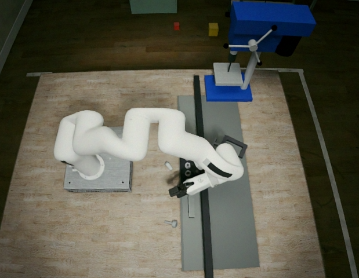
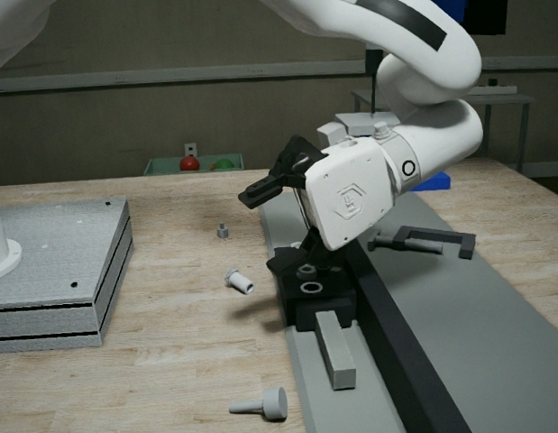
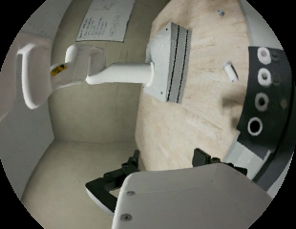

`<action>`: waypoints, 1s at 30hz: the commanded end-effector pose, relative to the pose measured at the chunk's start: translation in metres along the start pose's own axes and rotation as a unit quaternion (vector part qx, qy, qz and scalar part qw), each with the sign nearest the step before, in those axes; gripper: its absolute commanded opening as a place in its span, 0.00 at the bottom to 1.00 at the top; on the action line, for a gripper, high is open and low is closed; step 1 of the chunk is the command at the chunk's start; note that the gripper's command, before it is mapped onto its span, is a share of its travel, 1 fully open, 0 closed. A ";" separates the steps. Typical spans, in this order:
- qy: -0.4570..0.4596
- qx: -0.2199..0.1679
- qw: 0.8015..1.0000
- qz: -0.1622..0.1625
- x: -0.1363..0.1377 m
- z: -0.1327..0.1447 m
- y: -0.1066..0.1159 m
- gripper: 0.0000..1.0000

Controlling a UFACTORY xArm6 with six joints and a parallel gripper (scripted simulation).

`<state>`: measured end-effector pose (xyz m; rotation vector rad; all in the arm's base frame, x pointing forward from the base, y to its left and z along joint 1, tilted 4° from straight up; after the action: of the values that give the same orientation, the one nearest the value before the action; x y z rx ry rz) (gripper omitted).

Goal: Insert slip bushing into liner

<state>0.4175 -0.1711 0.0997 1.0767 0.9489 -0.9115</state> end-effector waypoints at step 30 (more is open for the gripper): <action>-0.025 -0.003 0.991 0.134 -0.001 -0.027 0.011 1.00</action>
<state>0.4212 -0.1528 0.0976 1.1188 0.8287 -0.7990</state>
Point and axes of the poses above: the point where the finger pads meet when closed, its own y axis back along the fingers, its own x axis across the jaws, z = x × y, the point moved 5 cm from there along y, back along the fingers, and after that the axes turned 10 degrees about -y, right-handed, at the moved point
